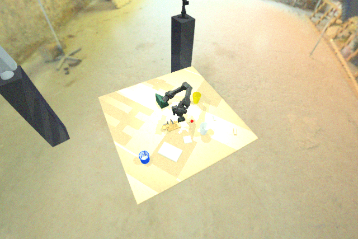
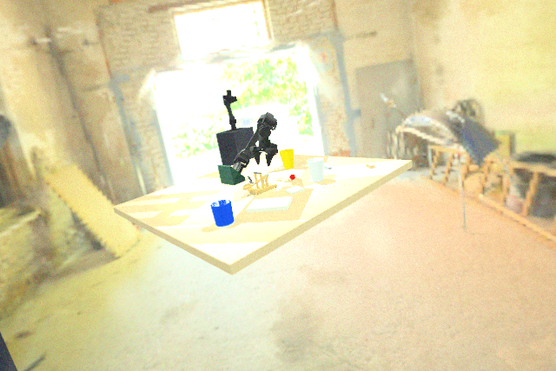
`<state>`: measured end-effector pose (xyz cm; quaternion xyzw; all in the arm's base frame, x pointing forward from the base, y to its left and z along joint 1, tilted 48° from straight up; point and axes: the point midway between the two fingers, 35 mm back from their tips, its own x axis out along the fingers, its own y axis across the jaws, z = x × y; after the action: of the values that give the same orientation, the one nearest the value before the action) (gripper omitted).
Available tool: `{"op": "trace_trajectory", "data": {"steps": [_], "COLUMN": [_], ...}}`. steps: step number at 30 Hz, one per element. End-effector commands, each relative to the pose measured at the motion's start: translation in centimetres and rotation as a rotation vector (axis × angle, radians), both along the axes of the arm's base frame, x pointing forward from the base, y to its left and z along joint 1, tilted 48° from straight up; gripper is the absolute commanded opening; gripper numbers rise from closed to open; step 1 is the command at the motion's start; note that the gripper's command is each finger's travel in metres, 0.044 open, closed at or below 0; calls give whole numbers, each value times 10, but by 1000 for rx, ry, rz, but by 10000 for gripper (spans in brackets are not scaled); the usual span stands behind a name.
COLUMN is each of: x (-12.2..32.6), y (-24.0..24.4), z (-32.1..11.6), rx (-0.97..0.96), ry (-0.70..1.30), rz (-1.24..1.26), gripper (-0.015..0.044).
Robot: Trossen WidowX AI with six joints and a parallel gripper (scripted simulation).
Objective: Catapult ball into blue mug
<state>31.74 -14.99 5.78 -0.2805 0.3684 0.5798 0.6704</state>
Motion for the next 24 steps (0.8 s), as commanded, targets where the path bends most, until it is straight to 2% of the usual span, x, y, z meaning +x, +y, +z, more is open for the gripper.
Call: {"op": "trace_trajectory", "data": {"steps": [1,5,10,15,24], "x": [-6,-9,-9,-4,-2], "y": [2,2,3,35,41], "z": [-4,-5,-7,-36,-42], "rx": [132,207,207,208,208], "ry": [-29,-54,-54,-55,-55], "rz": [-21,-43,-43,-43,-43], "gripper": [440,440,440,440,440]}}
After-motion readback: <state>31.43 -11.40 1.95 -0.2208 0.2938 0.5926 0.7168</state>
